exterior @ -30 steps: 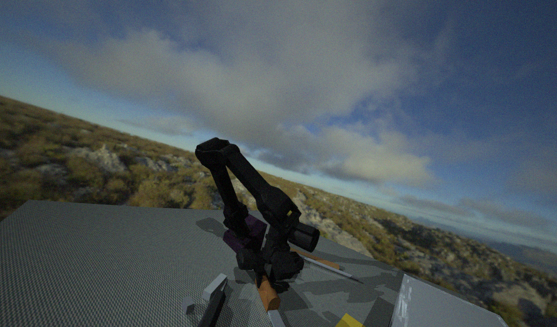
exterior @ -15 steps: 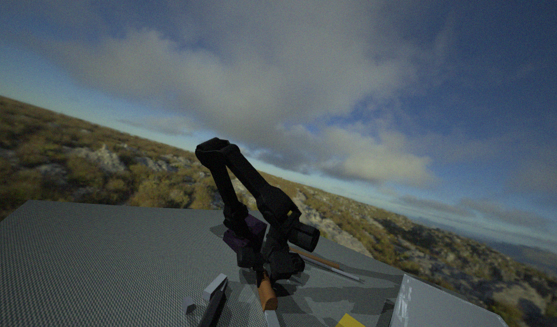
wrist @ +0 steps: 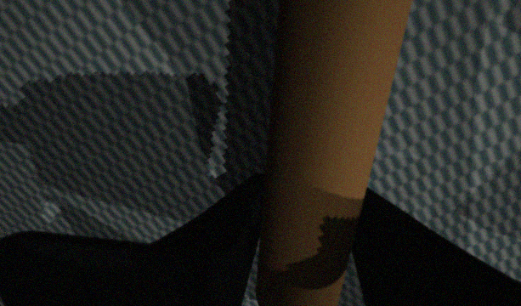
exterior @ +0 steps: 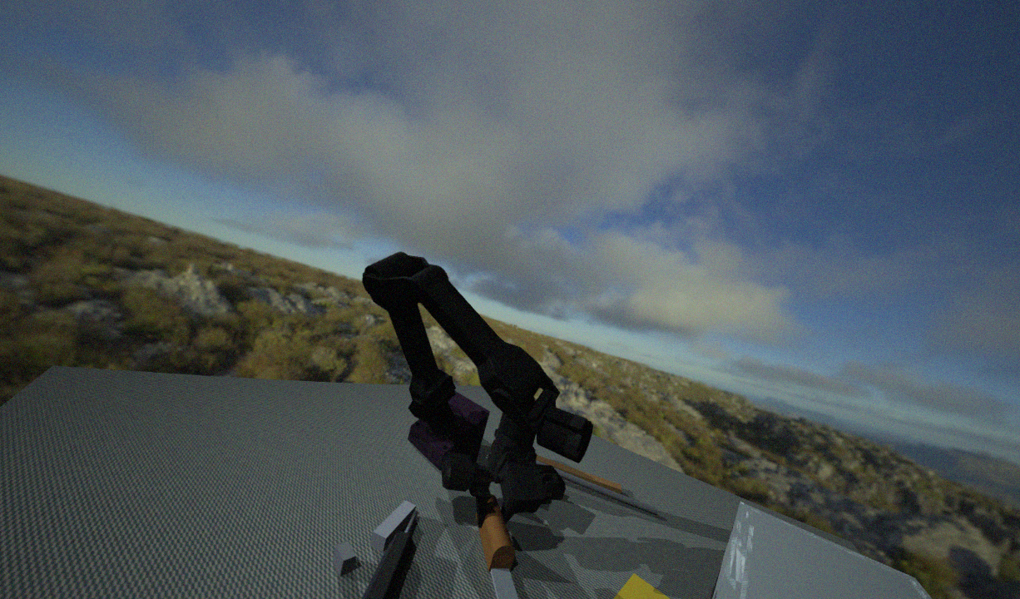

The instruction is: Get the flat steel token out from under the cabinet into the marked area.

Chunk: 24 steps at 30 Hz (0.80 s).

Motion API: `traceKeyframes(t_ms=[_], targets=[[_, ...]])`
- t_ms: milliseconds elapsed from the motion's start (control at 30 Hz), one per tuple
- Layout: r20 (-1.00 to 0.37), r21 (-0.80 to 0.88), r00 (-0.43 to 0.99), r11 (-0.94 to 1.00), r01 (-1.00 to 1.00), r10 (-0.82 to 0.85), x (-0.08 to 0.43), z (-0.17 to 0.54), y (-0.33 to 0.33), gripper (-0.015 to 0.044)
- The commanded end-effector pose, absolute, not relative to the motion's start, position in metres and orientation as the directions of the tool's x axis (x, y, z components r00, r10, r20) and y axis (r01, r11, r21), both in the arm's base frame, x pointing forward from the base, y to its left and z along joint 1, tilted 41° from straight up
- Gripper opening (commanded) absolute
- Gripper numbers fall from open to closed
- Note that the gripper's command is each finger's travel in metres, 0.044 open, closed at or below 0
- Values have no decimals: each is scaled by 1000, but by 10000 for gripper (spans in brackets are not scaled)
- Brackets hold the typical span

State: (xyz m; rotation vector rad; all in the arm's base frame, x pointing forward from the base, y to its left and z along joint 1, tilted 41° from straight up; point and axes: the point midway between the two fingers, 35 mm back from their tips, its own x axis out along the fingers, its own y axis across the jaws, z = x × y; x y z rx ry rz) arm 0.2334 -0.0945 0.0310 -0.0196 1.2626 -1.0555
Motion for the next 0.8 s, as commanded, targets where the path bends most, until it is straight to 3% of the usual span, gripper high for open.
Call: traceKeyframes(t_ms=[0, 767], targets=[[-759, -536, -70, 561, 631, -647, 239, 29, -90, 0], [-760, -533, -69, 558, 637, -647, 250, 16, -77, 0]])
